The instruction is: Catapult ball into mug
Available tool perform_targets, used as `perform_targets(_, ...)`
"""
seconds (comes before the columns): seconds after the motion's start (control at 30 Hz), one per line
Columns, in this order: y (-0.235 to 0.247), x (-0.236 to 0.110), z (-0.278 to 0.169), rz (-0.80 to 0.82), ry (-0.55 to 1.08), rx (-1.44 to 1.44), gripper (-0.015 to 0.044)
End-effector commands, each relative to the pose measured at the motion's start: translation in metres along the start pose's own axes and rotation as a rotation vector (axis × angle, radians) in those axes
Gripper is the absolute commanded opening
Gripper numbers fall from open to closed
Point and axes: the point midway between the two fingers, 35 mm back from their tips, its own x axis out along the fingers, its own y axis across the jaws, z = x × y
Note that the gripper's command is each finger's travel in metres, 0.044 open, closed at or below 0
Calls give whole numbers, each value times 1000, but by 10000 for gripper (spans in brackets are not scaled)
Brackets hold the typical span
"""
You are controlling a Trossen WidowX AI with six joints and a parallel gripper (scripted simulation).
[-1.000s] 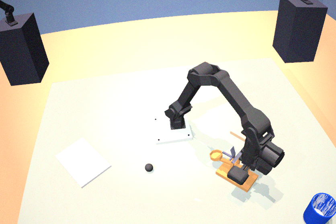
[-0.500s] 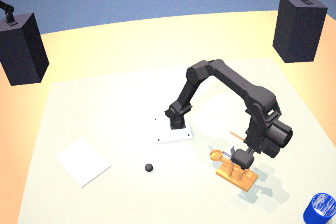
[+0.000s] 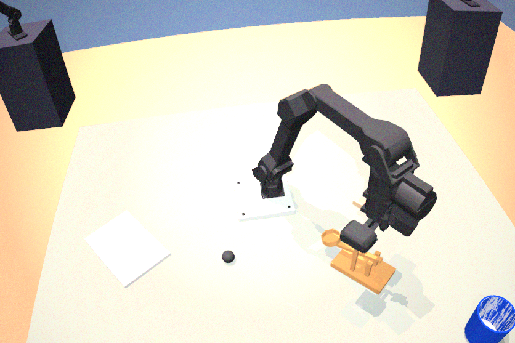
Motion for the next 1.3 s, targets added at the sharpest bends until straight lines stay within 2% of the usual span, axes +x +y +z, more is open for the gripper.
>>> perform_targets(0.0, -59, 12, -37, -8, 17, 125, 300)
perform_targets(0.3, -154, 45, -160, -23, 35, 409, 300)
perform_targets(0.43, -172, 62, -224, -28, 45, 537, 300)
perform_targets(0.6, -170, 82, -291, -31, 57, 677, 300)
perform_targets(0.87, -165, 84, -293, -30, 57, 682, 300)
perform_targets(1.27, -165, 107, -294, -30, 57, 682, 300)
